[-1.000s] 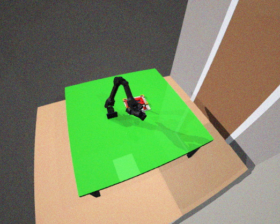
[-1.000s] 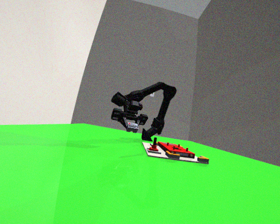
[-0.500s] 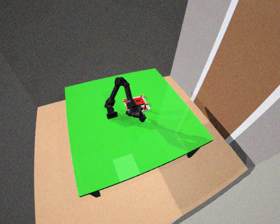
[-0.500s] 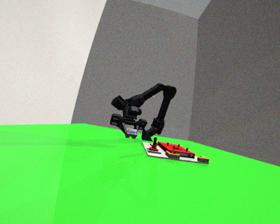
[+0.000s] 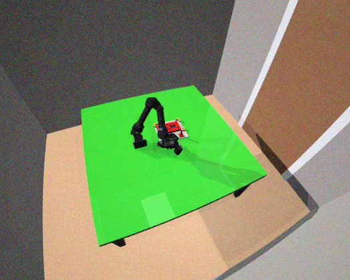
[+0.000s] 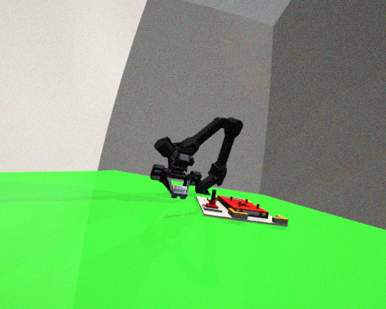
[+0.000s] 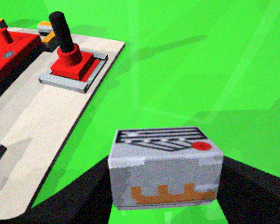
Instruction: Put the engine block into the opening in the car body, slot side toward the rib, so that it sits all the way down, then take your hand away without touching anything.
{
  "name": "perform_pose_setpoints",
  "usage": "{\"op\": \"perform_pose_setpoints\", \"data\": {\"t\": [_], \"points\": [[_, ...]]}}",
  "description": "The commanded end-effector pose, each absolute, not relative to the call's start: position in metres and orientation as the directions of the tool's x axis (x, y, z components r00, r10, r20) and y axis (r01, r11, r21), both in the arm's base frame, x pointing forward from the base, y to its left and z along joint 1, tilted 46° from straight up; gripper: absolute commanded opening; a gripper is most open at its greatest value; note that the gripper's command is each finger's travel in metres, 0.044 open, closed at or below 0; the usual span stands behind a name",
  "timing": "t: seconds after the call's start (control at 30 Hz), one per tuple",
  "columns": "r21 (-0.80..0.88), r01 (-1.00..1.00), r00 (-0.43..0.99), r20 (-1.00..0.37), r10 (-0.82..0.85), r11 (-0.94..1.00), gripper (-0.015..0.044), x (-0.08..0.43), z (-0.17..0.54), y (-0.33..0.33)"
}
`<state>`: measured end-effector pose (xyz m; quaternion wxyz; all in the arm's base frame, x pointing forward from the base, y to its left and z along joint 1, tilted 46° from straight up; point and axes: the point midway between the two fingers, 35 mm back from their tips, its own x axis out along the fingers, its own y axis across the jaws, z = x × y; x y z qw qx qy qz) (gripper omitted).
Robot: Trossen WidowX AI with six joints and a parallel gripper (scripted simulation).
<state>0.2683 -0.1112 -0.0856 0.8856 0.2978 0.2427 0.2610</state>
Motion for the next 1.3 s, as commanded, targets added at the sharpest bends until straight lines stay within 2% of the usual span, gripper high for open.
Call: {"op": "perform_pose_setpoints", "data": {"t": [0.0,0.2,0.77,1.27], "points": [[0.659,-0.318,0.747,-0.269,0.608,0.682,0.0000,0.268,-0.091,-0.105],[0.659,-0.318,0.747,-0.269,0.608,0.682,0.0000,0.269,-0.092,-0.104],[0.654,-0.320,0.753,-0.264,0.603,0.685,0.0440,0.269,-0.090,-0.107],[0.657,-0.314,0.747,-0.275,0.605,0.686,0.0440,0.248,-0.081,-0.127]]}}
